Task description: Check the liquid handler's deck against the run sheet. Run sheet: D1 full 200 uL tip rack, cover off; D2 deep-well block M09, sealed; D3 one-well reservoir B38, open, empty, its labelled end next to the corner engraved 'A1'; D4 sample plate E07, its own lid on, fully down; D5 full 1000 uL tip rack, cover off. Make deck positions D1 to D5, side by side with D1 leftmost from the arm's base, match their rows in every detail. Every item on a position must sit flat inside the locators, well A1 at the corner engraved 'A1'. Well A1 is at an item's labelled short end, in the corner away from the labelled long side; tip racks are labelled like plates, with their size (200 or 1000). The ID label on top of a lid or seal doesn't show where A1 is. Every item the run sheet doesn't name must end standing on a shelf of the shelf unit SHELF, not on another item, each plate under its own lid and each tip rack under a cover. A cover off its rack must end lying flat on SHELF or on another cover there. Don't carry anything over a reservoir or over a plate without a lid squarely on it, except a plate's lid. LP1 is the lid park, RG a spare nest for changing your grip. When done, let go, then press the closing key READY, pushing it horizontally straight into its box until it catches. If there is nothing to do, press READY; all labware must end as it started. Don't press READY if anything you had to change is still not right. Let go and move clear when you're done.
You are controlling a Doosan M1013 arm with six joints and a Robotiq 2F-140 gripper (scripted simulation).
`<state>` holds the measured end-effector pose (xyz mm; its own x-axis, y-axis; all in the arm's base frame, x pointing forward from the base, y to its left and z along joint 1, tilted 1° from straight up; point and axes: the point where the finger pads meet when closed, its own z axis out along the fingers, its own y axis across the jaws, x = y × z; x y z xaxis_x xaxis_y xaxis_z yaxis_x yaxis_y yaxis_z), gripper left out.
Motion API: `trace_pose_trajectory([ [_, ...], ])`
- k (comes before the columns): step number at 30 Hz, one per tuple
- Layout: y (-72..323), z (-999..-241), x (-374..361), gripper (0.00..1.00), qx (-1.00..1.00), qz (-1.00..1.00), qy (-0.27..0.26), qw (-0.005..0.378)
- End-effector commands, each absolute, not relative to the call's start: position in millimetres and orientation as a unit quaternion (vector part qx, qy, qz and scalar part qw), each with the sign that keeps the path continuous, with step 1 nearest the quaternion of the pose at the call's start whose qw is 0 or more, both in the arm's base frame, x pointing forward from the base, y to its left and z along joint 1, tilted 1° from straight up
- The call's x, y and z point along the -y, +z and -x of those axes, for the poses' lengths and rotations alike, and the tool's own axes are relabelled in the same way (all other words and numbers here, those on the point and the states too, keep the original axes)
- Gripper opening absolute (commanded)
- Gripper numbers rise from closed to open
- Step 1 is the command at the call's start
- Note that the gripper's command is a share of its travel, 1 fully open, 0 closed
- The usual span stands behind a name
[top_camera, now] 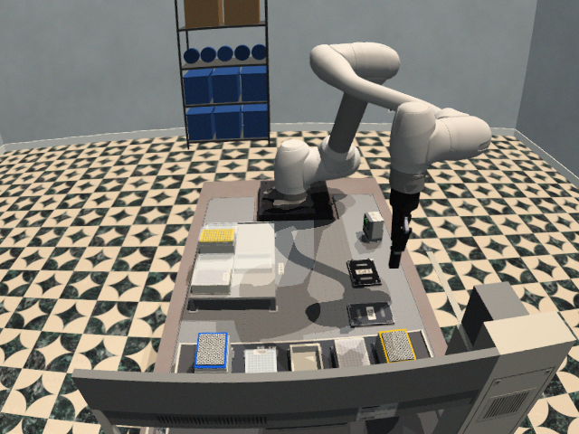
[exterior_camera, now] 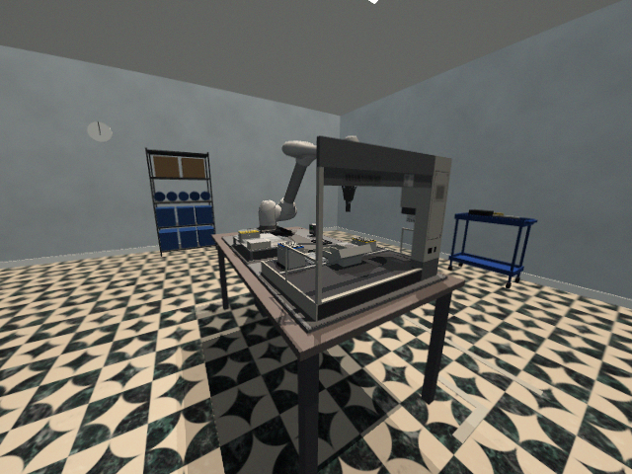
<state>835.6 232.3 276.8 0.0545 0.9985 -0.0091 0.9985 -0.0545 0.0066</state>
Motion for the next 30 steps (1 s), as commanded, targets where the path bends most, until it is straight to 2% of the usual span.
trace_pose_trajectory([
  [1,278.2,-835.7,-232.5,0.10,-0.714,-0.701,0.000,0.005],
  [16,278.4,-835.3,-206.2,0.10,-0.749,-0.663,0.000,0.005],
  [30,277.9,-775.3,-207.2,0.10,-0.749,-0.663,0.000,0.005],
])
